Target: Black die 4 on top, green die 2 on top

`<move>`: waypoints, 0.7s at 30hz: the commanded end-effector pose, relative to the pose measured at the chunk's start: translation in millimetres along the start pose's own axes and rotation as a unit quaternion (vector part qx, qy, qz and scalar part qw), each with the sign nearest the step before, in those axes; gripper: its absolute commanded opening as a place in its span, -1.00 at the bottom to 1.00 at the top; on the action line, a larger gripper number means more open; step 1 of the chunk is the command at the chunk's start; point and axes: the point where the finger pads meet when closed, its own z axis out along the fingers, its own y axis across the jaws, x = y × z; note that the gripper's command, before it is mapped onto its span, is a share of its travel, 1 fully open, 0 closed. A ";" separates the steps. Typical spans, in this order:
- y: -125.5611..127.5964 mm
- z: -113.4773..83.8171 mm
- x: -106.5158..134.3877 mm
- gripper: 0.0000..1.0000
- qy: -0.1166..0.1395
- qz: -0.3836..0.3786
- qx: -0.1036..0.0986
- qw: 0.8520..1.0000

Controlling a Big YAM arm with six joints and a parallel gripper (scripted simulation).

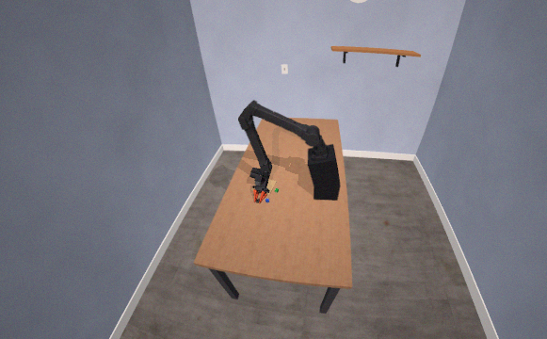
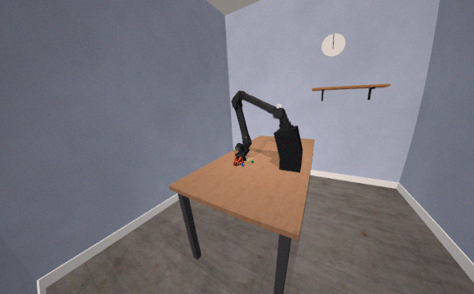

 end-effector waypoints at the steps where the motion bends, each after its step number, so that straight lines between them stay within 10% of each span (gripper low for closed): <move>1: -0.4 2.9 -2.0 -0.34 -0.003 -0.002 0.000 1.000; 21: -2.1 -2.0 -2.7 -0.34 -0.001 -0.003 0.001 1.000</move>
